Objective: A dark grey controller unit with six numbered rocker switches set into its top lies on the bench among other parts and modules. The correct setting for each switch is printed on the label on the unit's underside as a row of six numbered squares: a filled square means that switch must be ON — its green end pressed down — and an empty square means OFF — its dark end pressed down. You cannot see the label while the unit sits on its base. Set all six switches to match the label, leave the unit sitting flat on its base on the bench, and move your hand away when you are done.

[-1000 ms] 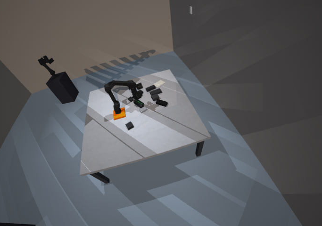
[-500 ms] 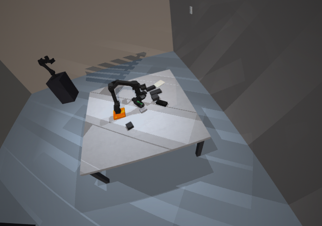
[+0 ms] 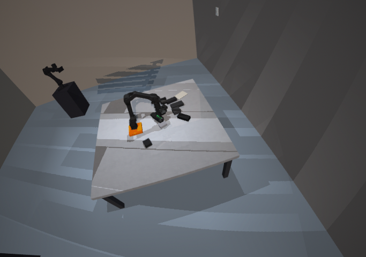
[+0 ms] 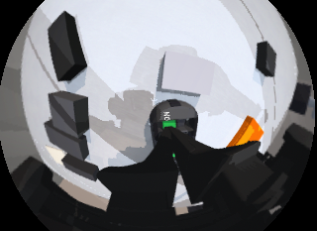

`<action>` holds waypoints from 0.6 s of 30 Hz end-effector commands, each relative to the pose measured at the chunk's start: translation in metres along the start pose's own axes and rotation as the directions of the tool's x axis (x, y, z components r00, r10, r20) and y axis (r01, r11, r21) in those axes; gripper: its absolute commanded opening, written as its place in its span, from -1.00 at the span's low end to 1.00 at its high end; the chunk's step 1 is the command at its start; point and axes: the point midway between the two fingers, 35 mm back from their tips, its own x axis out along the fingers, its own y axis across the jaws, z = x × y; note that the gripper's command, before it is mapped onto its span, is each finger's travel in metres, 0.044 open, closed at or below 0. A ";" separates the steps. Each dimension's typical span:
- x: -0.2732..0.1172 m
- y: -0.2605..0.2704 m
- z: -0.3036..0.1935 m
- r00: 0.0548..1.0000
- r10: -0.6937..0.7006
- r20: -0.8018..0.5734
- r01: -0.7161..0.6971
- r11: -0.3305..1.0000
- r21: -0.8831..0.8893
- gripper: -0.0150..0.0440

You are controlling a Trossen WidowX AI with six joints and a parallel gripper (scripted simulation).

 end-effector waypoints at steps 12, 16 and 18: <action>0.017 -0.002 -0.001 1.000 -0.005 -0.002 0.005 1.000 -0.006 -0.49; 0.017 -0.002 -0.001 1.000 -0.005 -0.002 0.005 1.000 -0.006 -0.49; 0.017 -0.002 -0.001 1.000 -0.005 -0.002 0.005 1.000 -0.006 -0.49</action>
